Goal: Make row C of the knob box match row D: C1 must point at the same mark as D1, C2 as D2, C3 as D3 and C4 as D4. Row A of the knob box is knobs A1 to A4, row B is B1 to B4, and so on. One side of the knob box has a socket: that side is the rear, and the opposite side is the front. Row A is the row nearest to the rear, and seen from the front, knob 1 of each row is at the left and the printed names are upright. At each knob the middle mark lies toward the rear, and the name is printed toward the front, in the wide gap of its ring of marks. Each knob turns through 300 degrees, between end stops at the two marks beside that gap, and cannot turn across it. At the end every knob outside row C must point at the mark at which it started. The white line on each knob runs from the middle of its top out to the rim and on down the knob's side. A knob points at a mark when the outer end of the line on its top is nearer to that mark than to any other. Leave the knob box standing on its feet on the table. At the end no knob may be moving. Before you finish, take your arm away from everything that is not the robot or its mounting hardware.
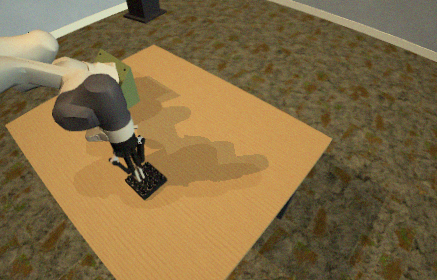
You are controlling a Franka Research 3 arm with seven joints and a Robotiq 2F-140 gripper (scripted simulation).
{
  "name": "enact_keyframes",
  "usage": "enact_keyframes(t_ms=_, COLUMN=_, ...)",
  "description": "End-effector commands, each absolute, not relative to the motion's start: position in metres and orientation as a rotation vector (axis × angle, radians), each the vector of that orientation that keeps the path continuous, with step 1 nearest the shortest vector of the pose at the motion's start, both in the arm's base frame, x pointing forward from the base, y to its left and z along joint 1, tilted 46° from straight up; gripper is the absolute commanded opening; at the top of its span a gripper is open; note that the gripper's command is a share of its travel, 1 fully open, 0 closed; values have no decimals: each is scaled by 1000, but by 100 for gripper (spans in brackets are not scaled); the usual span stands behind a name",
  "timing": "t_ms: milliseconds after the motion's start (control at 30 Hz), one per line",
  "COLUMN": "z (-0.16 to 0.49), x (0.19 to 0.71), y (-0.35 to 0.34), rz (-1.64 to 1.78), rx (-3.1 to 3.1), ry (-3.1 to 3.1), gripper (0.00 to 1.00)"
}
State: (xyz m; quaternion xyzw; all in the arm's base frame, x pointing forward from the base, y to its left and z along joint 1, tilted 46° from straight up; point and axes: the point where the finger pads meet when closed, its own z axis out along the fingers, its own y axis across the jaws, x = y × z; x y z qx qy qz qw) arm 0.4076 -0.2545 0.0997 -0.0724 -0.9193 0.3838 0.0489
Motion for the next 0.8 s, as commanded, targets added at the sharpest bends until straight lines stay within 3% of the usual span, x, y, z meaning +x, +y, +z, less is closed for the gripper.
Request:
enact_keyframes(t_ms=0, z=98, x=407, y=-255, rz=1189, rx=-329, ry=-2817, gripper=5)
enact_keyframes(t_ms=767, z=98, x=407, y=-255, rz=1190, rx=-341, ry=-2818, gripper=5)
